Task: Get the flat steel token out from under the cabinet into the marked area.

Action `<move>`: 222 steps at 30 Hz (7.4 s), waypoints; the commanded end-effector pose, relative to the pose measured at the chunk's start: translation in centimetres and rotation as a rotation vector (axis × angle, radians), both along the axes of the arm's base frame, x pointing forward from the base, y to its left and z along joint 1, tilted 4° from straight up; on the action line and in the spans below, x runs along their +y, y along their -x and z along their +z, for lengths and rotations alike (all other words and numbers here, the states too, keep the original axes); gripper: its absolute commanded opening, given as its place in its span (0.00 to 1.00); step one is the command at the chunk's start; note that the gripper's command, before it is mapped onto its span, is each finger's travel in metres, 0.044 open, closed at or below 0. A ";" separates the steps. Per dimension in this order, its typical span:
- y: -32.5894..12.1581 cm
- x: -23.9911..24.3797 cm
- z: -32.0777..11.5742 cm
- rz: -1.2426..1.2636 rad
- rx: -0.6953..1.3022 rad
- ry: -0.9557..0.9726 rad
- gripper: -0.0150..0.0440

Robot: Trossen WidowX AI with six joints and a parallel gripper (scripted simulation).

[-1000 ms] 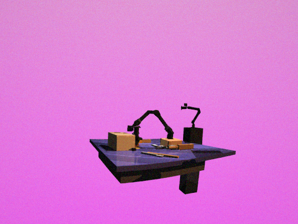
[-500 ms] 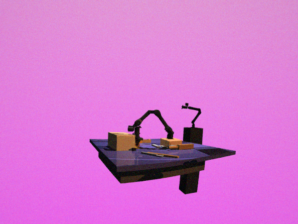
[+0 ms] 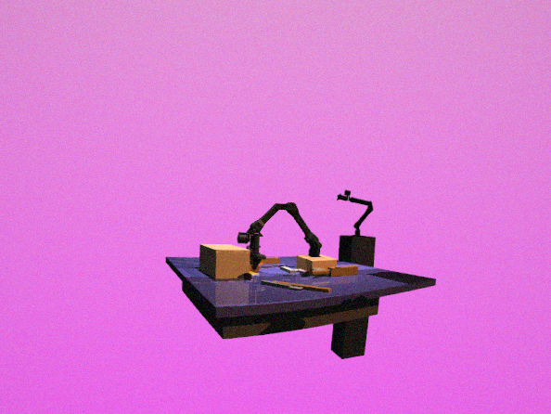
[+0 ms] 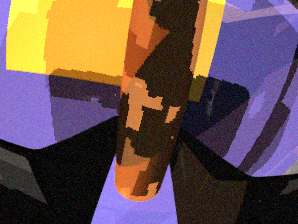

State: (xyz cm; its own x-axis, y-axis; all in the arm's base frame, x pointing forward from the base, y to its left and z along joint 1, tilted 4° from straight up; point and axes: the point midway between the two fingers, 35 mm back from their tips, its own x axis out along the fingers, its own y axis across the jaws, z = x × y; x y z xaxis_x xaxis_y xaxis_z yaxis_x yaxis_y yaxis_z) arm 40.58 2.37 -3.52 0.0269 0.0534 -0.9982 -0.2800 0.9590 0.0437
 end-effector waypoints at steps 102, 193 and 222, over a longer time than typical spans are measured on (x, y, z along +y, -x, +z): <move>8.9 -2.3 -0.6 0.005 0.006 -0.008 0.25; 16.6 -6.5 -0.8 0.041 0.007 -0.003 0.25; 16.0 -9.6 -0.8 0.086 0.007 0.000 0.25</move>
